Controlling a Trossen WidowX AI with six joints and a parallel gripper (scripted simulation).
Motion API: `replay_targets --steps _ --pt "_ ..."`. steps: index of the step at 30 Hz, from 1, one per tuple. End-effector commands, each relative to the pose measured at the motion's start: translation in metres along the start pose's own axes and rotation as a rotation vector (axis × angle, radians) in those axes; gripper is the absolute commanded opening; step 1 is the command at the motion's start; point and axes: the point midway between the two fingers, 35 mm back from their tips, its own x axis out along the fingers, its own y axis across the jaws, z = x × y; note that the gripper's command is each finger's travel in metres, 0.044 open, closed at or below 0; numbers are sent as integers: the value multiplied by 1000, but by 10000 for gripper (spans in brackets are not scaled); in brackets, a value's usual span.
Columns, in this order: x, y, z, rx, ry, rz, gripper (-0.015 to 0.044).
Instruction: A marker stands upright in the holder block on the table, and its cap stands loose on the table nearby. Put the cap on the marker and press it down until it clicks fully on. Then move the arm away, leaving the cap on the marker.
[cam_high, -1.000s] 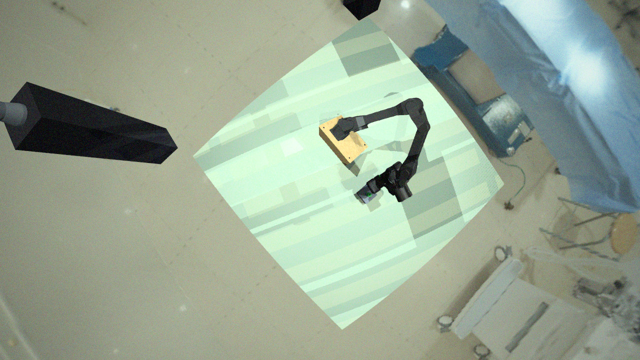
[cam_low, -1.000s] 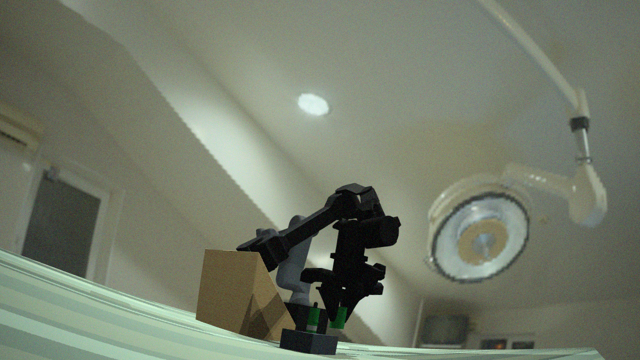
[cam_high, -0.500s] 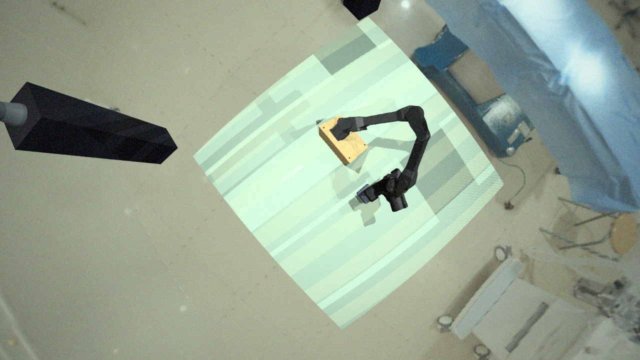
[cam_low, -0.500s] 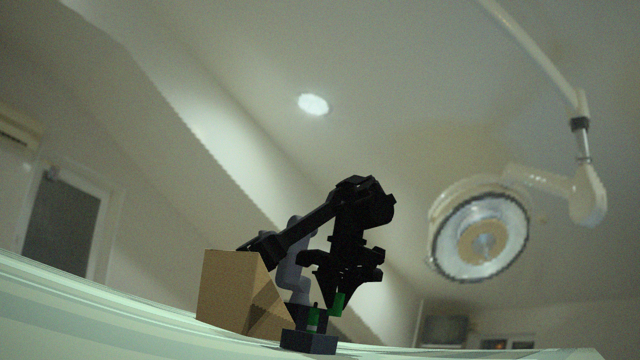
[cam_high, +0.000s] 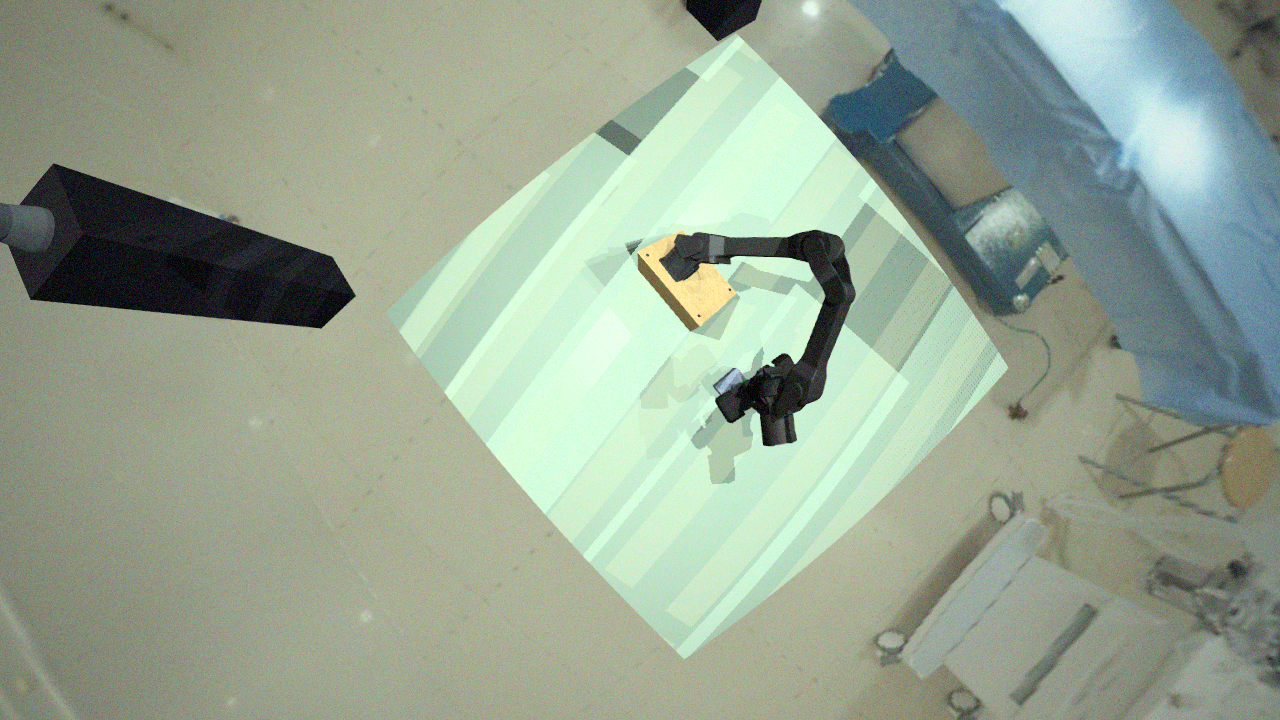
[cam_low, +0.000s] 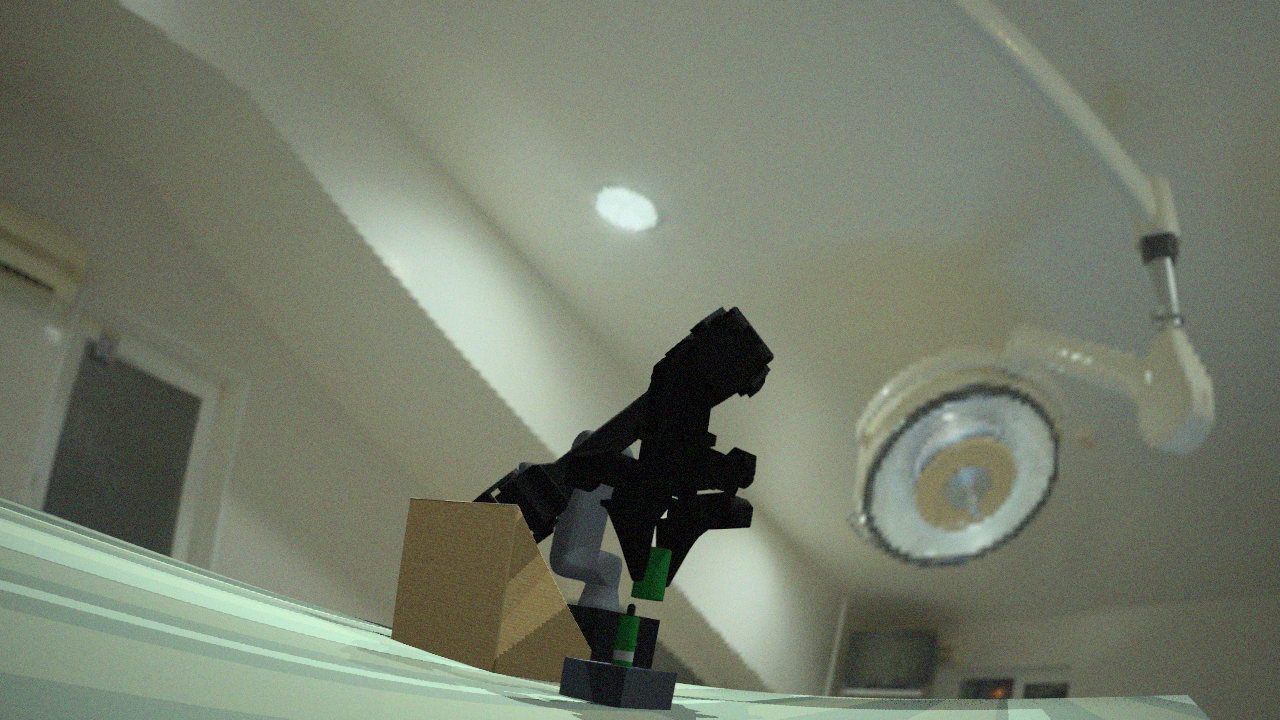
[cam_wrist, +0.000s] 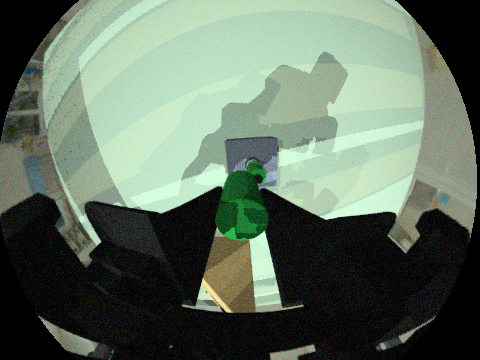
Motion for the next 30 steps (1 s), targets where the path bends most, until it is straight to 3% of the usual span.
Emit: replay_targets --steps 1,30 --pt "-9 -16 2 -2 3 1 0" --pt "24 -18 3 -3 2 3 0"
